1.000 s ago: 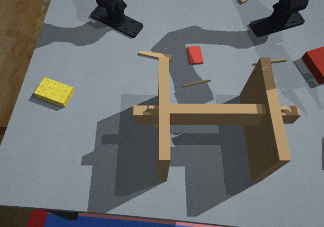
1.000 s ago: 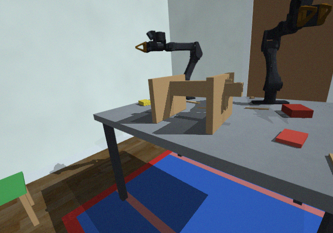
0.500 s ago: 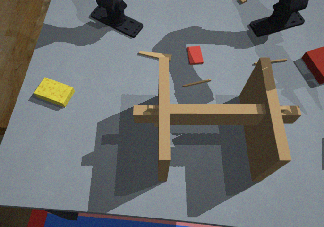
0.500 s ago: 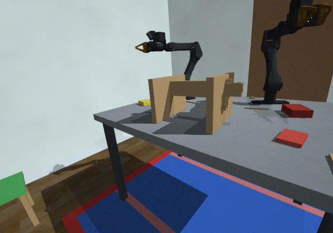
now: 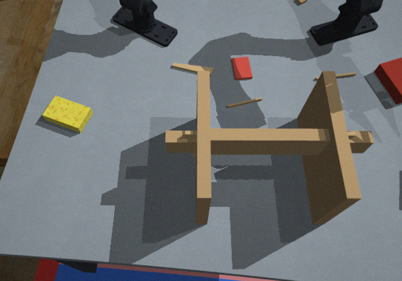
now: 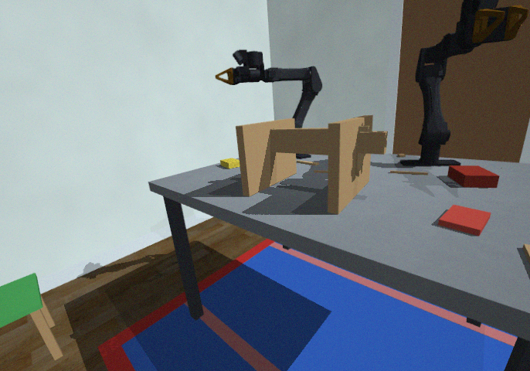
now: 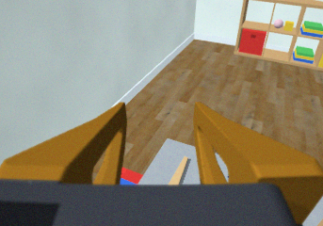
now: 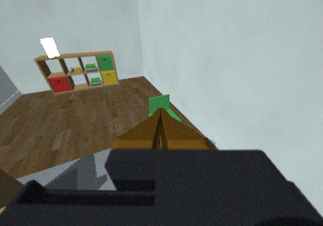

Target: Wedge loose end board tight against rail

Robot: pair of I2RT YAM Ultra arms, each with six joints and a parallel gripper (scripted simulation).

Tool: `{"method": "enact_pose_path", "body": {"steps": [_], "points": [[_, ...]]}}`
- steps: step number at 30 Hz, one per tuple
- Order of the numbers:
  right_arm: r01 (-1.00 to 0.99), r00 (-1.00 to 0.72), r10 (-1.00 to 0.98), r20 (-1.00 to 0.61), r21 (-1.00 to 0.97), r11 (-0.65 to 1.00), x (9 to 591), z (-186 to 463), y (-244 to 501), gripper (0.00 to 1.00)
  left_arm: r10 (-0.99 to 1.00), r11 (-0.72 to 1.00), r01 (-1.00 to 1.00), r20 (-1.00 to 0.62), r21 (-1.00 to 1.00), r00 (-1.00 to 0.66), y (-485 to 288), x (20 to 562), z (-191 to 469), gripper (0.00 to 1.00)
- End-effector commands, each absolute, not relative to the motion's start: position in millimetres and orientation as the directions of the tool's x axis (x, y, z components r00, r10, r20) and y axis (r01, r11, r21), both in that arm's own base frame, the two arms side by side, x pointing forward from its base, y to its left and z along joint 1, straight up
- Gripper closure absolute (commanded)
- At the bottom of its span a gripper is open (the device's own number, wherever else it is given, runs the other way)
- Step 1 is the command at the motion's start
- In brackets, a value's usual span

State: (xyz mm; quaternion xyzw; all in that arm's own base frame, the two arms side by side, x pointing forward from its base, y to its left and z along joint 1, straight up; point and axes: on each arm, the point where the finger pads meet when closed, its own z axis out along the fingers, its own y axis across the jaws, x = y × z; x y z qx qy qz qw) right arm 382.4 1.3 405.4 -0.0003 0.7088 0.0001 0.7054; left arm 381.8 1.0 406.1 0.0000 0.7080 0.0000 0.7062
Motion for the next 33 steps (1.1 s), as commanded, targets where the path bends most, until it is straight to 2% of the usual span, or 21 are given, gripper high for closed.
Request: {"method": "enact_pose_path", "body": {"steps": [1, 33], "points": [[-0.002, 0.095, -0.005, -0.995, -0.006, 1.000, 370, 444, 3, 1.00, 0.004, 1.000, -0.002, -0.997, 0.004, 0.078, 2, 373, 438, 0.60], [-0.004, 0.069, -0.007, -0.998, -0.007, 1.000, 378, 436, 3, 1.00, 0.005, 1.000, -0.007, -0.996, 0.004, 0.088, 5, 371, 442, 0.60]]}}
